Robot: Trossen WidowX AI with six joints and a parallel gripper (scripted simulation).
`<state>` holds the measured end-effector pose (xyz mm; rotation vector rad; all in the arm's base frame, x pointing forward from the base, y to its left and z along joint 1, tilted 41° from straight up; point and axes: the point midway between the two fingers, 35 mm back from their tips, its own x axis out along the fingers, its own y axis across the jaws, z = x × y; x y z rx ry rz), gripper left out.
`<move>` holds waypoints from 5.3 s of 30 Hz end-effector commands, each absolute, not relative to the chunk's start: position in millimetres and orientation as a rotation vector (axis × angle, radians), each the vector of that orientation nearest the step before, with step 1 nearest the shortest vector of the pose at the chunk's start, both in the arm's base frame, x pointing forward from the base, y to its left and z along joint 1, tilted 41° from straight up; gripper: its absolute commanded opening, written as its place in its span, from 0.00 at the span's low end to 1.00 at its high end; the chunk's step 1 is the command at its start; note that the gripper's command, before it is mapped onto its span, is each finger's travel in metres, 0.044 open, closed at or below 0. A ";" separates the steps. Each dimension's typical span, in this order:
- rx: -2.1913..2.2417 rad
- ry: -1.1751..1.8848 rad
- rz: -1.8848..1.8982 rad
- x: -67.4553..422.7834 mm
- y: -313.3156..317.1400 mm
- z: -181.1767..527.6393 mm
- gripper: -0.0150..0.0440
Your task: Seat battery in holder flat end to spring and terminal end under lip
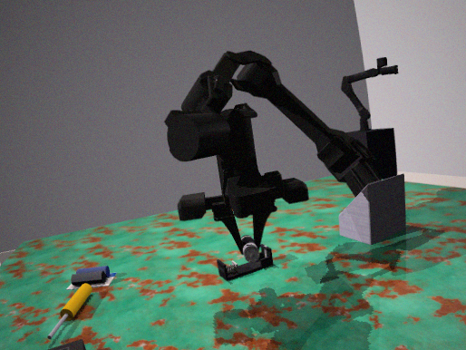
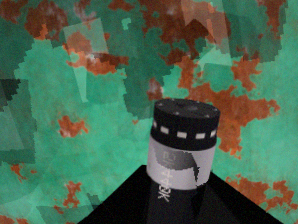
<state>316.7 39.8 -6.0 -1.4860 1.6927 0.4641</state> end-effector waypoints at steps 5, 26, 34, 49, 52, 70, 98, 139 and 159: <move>-1.168 1.661 0.075 308.6 21.8 17.9 0.38; -0.557 1.475 -0.530 291.0 -9.5 53.9 0.38; -0.539 1.582 -0.570 289.5 -21.0 40.7 0.38; -0.511 1.740 -0.632 286.8 -36.7 22.4 0.38; -0.506 1.759 -0.639 287.8 -37.5 21.4 0.38; -0.473 1.877 -0.685 293.1 -42.7 15.1 0.38; -0.451 1.964 -0.724 303.9 -48.3 9.3 0.38; -0.446 1.970 -0.722 319.3 -48.4 9.1 0.38; -0.444 1.968 -0.720 319.5 -48.5 9.1 0.38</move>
